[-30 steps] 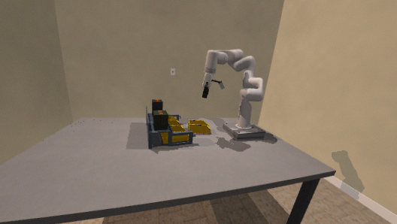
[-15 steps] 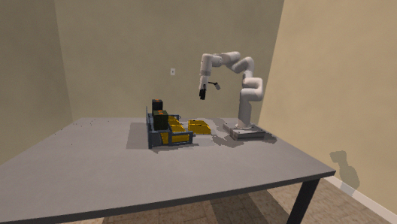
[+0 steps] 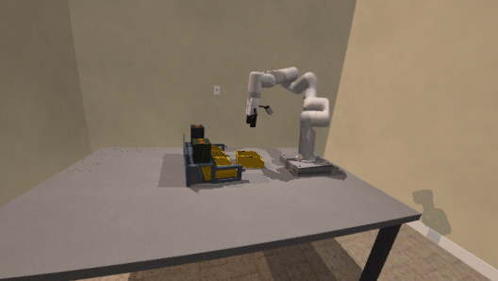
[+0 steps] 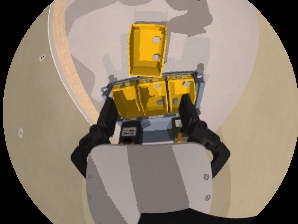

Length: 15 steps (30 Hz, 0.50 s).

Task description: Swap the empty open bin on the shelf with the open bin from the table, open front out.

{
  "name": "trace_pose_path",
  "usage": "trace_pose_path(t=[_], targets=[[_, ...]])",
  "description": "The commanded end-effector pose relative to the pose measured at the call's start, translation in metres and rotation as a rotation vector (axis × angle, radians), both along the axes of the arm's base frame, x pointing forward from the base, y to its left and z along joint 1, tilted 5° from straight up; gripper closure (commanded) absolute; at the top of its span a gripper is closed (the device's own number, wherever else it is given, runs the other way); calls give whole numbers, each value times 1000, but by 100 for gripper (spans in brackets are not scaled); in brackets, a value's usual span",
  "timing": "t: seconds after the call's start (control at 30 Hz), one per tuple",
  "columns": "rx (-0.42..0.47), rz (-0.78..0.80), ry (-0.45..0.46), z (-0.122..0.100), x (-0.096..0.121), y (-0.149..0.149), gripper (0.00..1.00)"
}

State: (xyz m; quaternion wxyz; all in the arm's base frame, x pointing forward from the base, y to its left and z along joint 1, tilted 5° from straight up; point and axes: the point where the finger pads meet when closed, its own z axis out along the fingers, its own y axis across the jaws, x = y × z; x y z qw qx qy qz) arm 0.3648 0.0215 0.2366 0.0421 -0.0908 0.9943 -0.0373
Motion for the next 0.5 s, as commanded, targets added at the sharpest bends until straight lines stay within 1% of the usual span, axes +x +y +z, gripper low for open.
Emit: trace_pose_path(t=[0.0, 0.47], targets=[[6, 38, 5, -3, 3, -4, 0], [16, 114, 20, -13, 8, -14, 0]])
